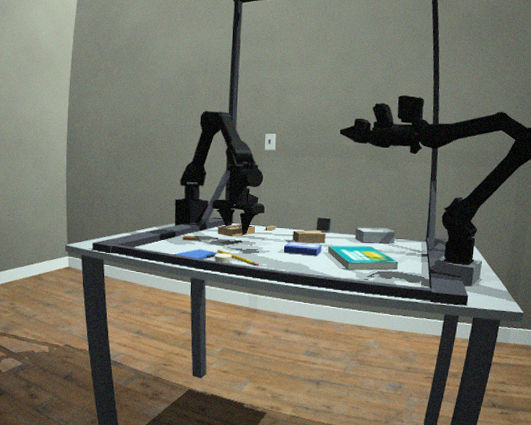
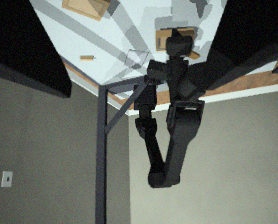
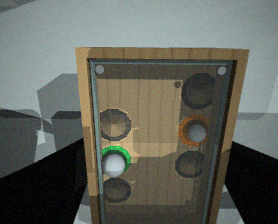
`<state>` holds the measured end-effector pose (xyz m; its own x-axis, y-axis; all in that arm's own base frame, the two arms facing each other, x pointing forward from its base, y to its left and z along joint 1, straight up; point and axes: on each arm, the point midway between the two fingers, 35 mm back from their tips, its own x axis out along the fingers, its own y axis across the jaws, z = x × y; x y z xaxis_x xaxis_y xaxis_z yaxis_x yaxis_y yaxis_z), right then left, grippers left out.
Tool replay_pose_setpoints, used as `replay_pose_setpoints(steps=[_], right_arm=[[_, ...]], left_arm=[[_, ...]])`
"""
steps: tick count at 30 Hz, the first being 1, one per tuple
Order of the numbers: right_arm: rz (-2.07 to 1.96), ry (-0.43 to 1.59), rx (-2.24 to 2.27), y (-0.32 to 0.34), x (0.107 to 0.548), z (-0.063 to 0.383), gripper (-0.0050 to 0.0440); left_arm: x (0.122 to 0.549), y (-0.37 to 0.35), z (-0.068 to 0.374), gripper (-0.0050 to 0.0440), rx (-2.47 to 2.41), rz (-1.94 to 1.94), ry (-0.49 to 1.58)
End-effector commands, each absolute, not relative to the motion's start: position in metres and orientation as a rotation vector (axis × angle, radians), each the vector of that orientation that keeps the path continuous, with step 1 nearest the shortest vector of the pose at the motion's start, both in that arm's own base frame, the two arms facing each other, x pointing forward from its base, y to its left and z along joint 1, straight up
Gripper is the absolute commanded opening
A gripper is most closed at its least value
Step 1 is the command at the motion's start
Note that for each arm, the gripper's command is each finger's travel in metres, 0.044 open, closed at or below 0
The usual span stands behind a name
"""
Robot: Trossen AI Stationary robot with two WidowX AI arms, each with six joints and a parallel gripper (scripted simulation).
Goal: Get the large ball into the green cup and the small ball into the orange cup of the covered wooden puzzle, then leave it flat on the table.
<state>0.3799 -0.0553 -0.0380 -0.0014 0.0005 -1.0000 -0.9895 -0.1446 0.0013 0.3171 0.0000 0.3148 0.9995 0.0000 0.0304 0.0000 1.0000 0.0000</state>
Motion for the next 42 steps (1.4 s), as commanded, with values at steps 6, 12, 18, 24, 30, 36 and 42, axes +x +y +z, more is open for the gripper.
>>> replay_pose_setpoints(steps=[6,12,18,24,30,36,42], right_arm=[[1.312,1.138,-1.319,-0.055,0.380,-0.047,-0.0050],[1.313,1.138,-1.319,-0.055,0.380,-0.055,-0.0050],[1.302,1.130,-1.327,-0.055,0.385,-0.056,-0.0050],[1.315,1.139,-1.318,-0.055,0.380,-0.064,-0.0050],[1.309,1.134,-1.323,-0.055,0.382,-0.066,-0.0050],[1.310,1.134,-1.323,-0.055,0.382,-0.067,-0.0050],[1.272,1.109,-1.350,-0.056,0.392,-0.054,0.0385]], left_arm=[[0.316,0.000,0.323,0.0400,0.000,0.000,-0.050],[0.316,0.000,0.323,0.0400,0.000,0.000,-0.050],[0.316,0.000,0.323,0.0400,0.000,0.000,-0.050],[0.316,0.000,0.323,0.0400,0.000,0.000,-0.050],[0.316,0.000,0.323,0.0400,0.000,0.000,-0.050],[0.316,0.000,0.323,0.0400,0.000,0.000,-0.050],[0.316,0.000,0.323,0.0400,0.000,0.000,-0.050]])
